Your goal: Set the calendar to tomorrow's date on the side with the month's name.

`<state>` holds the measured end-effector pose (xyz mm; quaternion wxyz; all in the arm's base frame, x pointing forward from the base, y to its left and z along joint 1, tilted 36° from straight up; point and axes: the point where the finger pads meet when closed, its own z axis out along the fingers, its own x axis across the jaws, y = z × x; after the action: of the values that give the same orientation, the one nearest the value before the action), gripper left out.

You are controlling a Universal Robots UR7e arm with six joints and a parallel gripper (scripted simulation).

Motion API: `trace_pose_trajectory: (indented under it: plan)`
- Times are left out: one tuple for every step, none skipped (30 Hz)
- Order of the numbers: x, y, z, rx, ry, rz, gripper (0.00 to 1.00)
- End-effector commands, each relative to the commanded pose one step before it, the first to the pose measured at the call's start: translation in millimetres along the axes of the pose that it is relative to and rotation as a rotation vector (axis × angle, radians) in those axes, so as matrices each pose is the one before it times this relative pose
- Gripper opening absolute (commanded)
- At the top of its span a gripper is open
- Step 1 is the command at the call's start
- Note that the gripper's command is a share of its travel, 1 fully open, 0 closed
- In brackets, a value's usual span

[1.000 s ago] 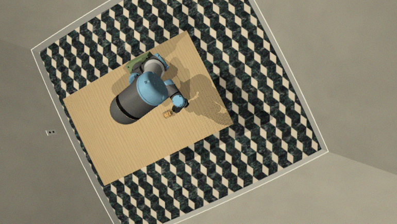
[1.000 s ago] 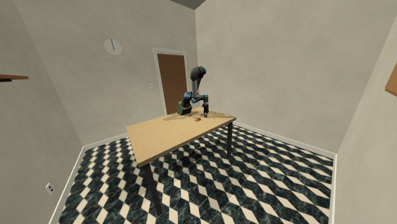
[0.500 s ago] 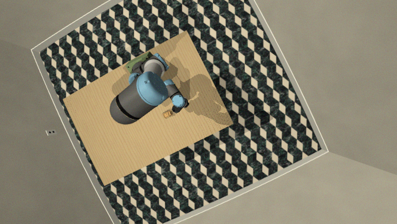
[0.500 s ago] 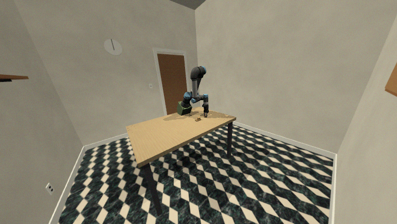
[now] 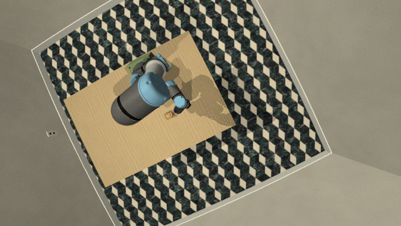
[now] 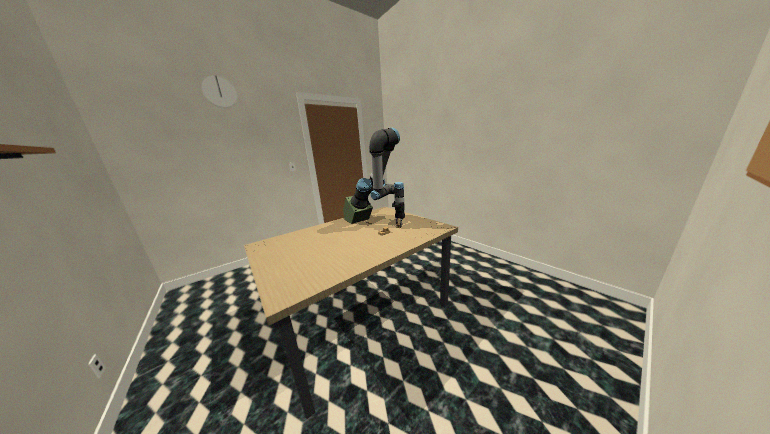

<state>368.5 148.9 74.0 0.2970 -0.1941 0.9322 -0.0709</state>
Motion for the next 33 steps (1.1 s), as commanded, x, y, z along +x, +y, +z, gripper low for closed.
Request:
trace_pose_trajectory:
  plan:
    - [-0.28,0.01,-0.23,0.00009,-0.00106,-0.00003,0.60]
    - [0.00,0.00,0.00,0.00000,0.00000,0.00000,0.60]
    - [0.00,0.00,0.00,0.00000,0.00000,0.00000,0.60]
    - [0.00,0.00,0.00,0.00000,0.00000,0.00000,0.60]
    - [0.00,0.00,0.00,0.00000,0.00000,0.00000,0.60]
    - [0.00,0.00,0.00,0.00000,0.00000,0.00000,0.66]
    - [0.00,0.00,0.00,0.00000,0.00000,0.00000,0.66]
    - [0.00,0.00,0.00,0.00000,0.00000,0.00000,0.66]
    - [0.00,0.00,0.00,0.00000,0.00000,0.00000,0.72]
    - [0.00,0.00,0.00,0.00000,0.00000,0.00000,0.72]
    - [0.00,0.00,0.00,0.00000,0.00000,0.00000,0.72]
    - [0.00,0.00,0.00,0.00000,0.00000,0.00000,0.78]
    - [0.00,0.00,0.00,0.00000,0.00000,0.00000,0.78]
    - [0.00,0.00,0.00,0.00000,0.00000,0.00000,0.78]
    - [0.00,0.00,0.00,0.00000,0.00000,0.00000,0.78]
    - [0.00,0.00,0.00,0.00000,0.00000,0.00000,0.78]
    - [0.00,0.00,0.00,0.00000,0.00000,0.00000,0.84]
    - [0.00,0.00,0.00,0.00000,0.00000,0.00000,0.84]
    - [0.00,0.00,0.00,0.00000,0.00000,0.00000,0.84]
    - [0.00,0.00,0.00,0.00000,0.00000,0.00000,0.90]
    - [0.00,0.00,0.00,0.00000,0.00000,0.00000,0.90]
    - [0.00,0.00,0.00,0.00000,0.00000,0.00000,0.90]
    - [0.00,0.00,0.00,0.00000,0.00000,0.00000,0.90]
    - [0.00,0.00,0.00,0.00000,0.00000,0.00000,0.90]
    - [0.00,0.00,0.00,0.00000,0.00000,0.00000,0.90]
    - [0.00,0.00,0.00,0.00000,0.00000,0.00000,0.90]
    - [0.00,0.00,0.00,0.00000,0.00000,0.00000,0.90]
    - [0.00,0.00,0.00,0.00000,0.00000,0.00000,0.90]
    - [0.00,0.00,0.00,0.00000,0.00000,0.00000,0.90]
    - [0.00,0.00,0.00,0.00000,0.00000,0.00000,0.90]
    - [0.00,0.00,0.00,0.00000,0.00000,0.00000,0.90]
    - [0.00,0.00,-0.02,0.00000,0.00000,0.00000,0.90]
    - [0.00,0.00,-0.06,0.00000,0.00000,0.00000,0.90]
